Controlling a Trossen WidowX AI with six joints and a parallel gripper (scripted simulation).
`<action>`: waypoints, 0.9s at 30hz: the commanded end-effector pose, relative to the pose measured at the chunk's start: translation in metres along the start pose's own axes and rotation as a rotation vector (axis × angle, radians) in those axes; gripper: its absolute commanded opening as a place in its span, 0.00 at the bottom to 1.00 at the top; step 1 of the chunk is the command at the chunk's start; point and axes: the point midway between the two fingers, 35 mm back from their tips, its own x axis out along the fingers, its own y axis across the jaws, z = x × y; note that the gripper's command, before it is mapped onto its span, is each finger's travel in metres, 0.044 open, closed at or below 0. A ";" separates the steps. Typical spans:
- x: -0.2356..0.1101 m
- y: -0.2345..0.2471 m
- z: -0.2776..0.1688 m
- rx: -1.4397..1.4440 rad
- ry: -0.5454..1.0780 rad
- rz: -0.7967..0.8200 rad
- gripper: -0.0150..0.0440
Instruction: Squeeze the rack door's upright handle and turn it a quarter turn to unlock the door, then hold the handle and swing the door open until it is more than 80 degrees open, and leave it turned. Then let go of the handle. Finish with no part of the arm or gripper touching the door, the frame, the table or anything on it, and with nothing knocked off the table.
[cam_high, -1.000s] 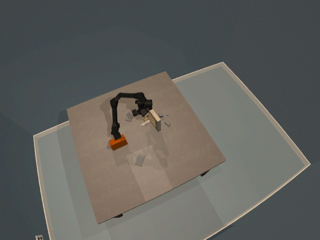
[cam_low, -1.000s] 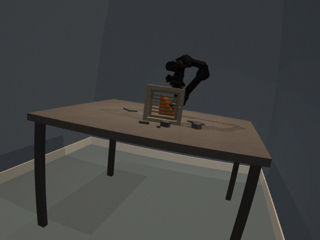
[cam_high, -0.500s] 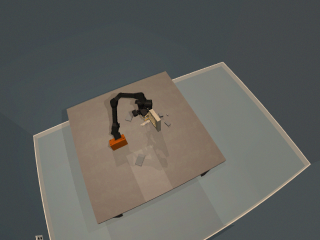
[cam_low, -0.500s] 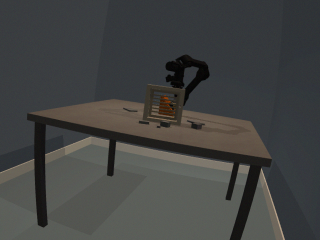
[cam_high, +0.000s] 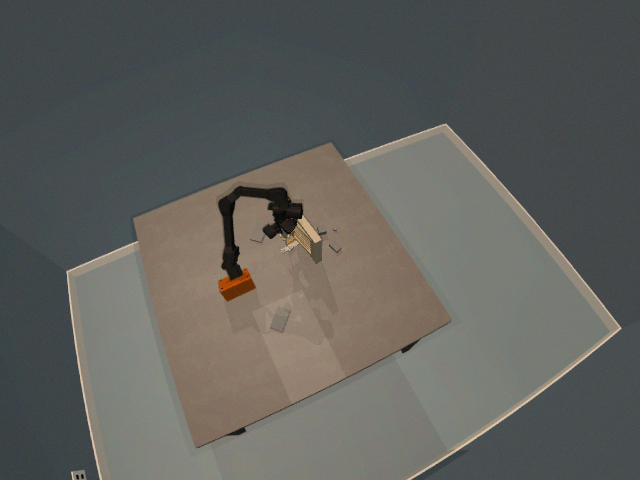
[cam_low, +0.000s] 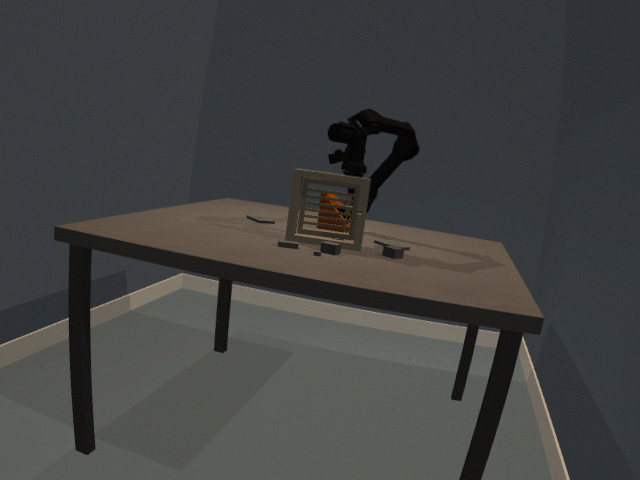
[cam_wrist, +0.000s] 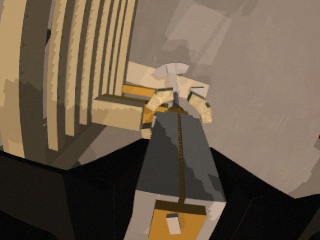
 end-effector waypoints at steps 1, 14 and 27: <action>0.000 -0.005 0.003 -0.076 -0.002 -0.002 0.30; 0.000 -0.026 0.013 -0.287 0.006 -0.009 0.30; 0.000 -0.048 0.027 -0.484 0.009 -0.011 0.30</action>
